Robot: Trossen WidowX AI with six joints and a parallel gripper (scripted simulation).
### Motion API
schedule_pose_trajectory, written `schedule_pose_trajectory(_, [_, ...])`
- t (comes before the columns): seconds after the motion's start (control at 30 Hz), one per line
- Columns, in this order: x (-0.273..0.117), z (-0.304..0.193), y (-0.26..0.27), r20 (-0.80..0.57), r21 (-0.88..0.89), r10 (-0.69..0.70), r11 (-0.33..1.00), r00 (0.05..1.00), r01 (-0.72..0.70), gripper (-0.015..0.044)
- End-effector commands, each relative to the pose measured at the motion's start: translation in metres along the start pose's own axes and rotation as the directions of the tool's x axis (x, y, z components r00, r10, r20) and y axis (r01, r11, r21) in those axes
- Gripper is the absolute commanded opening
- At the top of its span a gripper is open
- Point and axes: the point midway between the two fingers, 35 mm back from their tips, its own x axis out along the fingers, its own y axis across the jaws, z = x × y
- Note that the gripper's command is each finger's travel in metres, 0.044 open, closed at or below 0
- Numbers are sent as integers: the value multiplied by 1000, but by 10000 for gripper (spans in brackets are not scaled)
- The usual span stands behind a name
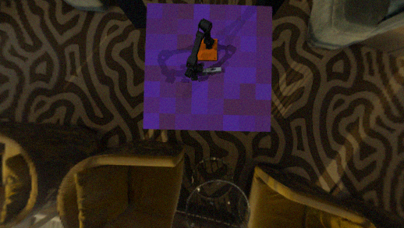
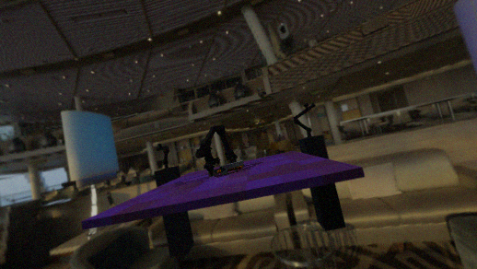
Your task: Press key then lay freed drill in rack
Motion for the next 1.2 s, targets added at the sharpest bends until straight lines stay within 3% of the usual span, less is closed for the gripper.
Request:
schedule_pose_trajectory(0.0, [-2, -6, -1, -4, -4, -2, 1000, 1000, 2, 0])
schedule_pose_trajectory(1.17, [-6, -43, 0, -8, -4, -2, 1000, 1000, 2, 0])
